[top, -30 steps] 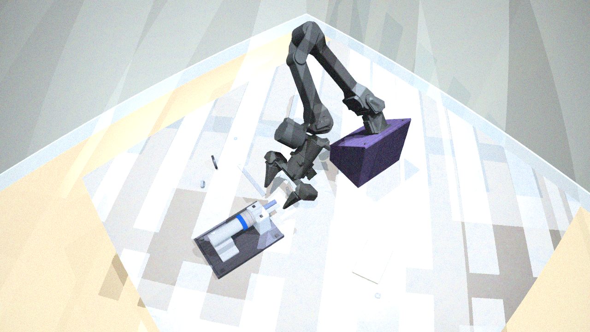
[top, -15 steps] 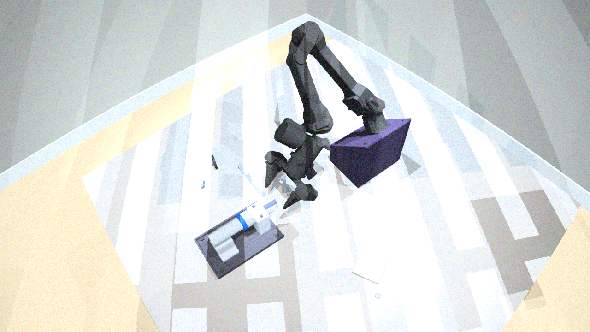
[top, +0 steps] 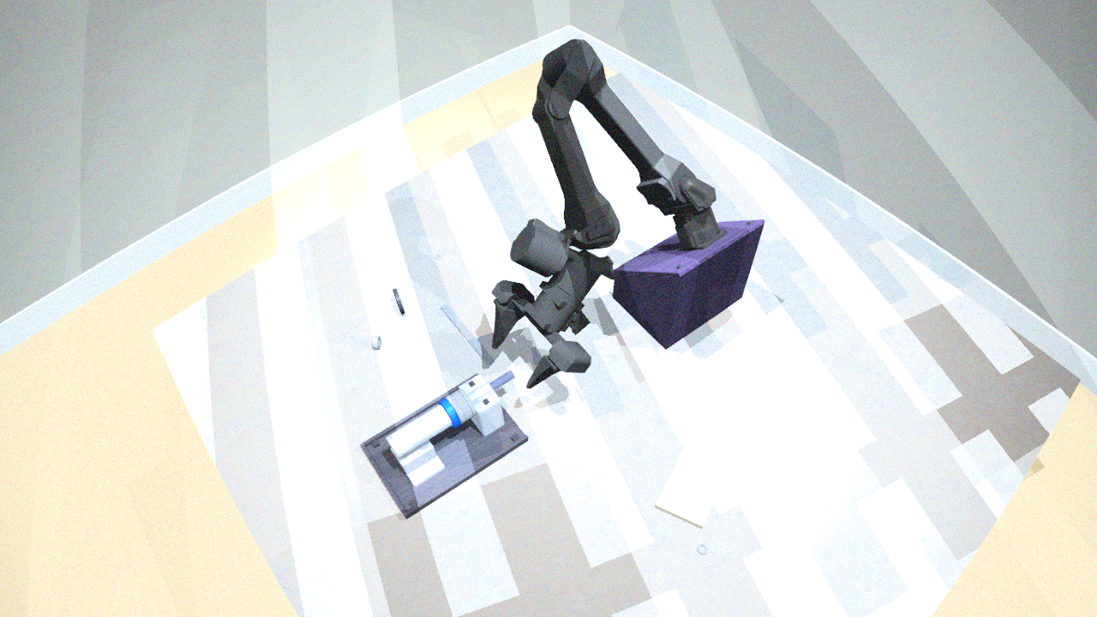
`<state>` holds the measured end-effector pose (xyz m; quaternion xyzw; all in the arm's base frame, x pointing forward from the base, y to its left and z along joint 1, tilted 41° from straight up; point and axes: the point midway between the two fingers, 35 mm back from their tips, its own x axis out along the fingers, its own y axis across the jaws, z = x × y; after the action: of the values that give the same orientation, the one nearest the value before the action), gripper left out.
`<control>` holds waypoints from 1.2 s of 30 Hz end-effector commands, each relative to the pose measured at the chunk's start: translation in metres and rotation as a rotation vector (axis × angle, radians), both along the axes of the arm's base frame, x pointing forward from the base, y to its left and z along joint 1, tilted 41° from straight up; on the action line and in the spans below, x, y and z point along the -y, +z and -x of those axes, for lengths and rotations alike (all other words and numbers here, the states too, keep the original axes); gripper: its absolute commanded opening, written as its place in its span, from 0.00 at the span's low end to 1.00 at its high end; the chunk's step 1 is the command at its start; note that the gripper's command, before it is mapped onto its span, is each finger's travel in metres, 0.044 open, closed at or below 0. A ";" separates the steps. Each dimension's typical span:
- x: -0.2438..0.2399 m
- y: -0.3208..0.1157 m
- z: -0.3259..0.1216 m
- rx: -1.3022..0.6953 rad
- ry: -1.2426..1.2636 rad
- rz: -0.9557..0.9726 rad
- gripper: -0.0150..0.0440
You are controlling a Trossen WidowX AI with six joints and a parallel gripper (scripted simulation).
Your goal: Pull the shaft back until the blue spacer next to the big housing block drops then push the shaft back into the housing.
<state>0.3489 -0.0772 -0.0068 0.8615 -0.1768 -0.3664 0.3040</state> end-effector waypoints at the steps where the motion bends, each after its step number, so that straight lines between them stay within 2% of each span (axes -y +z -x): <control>1: 0.000 -0.001 0.007 -0.004 -0.005 0.000 1.00; 36: 0.002 -0.003 0.005 -0.004 -0.005 0.000 1.00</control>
<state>0.3429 -0.0779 -0.0084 0.8603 -0.1776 -0.3688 0.3038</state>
